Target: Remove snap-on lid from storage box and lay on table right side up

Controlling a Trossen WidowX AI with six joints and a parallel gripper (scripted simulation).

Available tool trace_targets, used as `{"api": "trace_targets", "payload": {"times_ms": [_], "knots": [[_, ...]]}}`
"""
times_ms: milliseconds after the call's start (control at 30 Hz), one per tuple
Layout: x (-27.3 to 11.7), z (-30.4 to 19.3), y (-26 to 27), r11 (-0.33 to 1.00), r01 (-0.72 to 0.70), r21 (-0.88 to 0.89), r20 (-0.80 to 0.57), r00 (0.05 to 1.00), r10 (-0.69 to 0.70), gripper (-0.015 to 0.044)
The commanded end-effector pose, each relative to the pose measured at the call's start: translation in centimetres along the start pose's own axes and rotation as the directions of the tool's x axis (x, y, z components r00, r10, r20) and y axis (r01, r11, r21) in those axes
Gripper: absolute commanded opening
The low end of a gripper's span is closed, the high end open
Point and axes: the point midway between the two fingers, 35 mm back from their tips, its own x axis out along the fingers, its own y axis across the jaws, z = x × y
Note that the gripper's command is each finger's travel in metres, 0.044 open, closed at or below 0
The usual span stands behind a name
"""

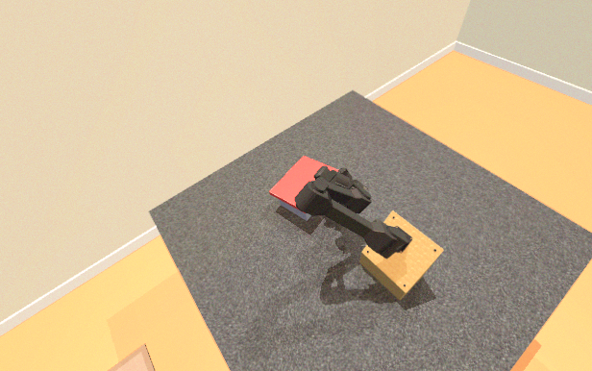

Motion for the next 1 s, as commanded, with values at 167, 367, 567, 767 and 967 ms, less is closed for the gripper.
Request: {"api": "trace_targets", "payload": {"times_ms": [167,367,567,767,967], "knots": [[0.1,-0.01,0.05,1.0,0.001,0.003,0.0,1.0,-0.001,0.0],[0.14,-0.01,0.08,1.0,0.001,0.003,0.0,1.0,-0.001,0.0],[0.18,-0.01,0.11,1.0,0.001,0.003,0.0,1.0,-0.001,0.0],[0.21,-0.01,0.14,1.0,0.001,0.003,0.0,1.0,-0.001,0.0],[-0.04,0.0,0.38,1.0,0.0,0.002,0.001,1.0,0.0,0.0]]}}
